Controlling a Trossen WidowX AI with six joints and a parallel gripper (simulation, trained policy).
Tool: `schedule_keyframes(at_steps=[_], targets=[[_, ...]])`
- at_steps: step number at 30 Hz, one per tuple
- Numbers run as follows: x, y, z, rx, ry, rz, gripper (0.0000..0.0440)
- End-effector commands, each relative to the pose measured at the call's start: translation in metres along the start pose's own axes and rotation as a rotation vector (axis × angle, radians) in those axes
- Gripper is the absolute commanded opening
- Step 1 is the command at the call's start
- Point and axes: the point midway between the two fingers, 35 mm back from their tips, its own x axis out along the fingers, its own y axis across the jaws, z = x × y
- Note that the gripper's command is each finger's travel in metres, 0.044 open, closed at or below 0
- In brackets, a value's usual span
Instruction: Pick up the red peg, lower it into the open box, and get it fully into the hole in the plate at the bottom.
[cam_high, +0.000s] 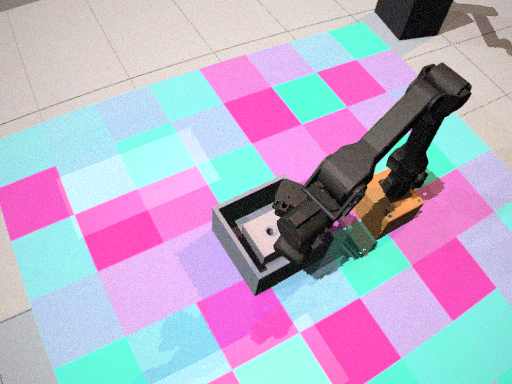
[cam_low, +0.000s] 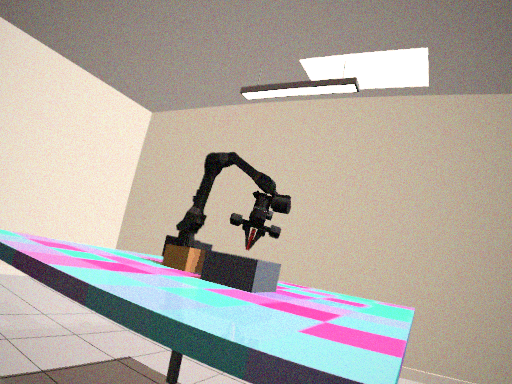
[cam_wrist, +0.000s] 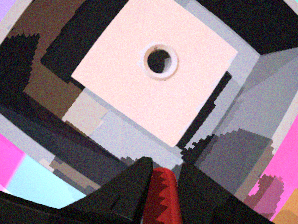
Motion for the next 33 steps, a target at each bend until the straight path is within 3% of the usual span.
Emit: schedule_keyframes(at_steps=[1, 18, 20, 25, 30, 33], targets=[[0.008, 0.001, 0.017, 0.004, -0.001, -0.003, 0.0], [0.061, 0.002, 0.054, -0.081, 0.091, 0.034, 0.0003], [0.068, 0.002, 0.053, -0.099, 0.109, 0.034, 0.0027], [0.084, 0.003, 0.051, -0.121, 0.148, 0.037, 0.0144], [0.086, 0.008, 0.062, -0.158, 0.152, 0.062, 0.0159], [0.083, 0.013, 0.067, -0.154, 0.17, 0.069, 0.0228]])
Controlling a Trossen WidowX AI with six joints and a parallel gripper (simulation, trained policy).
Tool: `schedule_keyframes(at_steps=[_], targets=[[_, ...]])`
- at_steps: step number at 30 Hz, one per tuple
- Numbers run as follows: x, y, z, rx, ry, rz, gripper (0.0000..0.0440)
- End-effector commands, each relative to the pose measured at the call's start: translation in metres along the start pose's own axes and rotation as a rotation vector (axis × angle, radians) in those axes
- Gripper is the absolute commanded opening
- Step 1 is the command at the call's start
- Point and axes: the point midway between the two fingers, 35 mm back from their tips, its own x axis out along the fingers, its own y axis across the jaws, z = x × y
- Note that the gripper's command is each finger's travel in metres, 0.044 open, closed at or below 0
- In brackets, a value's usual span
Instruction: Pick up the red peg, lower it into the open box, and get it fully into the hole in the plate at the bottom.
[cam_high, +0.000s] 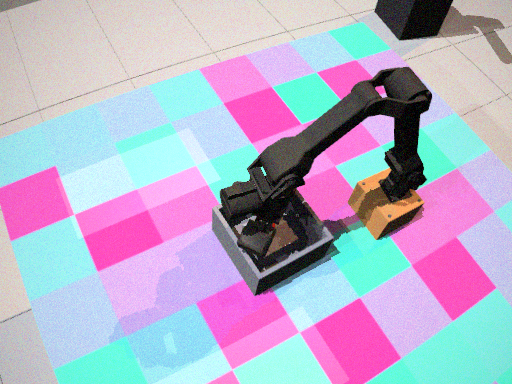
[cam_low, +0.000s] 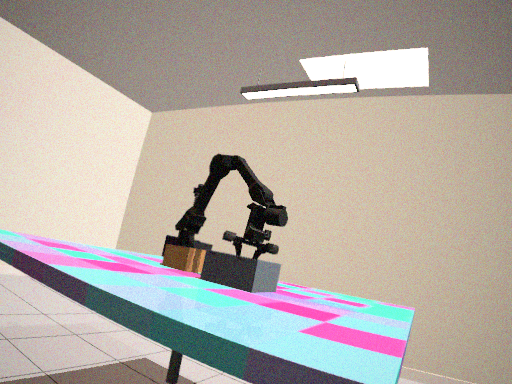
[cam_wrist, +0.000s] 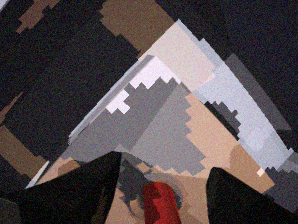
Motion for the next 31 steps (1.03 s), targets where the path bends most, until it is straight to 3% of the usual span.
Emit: schedule_keyframes(at_steps=[1, 11, 21, 31], targets=[[-0.003, 0.006, 0.006, -0.005, 0.019, 0.018, 0.025], [-0.017, 0.031, 0.03, 0.011, 0.064, 0.092, 0.044], [-0.038, 0.068, 0.055, 0.001, 0.043, 0.228, 0.044], [-0.039, 0.069, 0.055, 0.0, 0.042, 0.231, 0.044]])
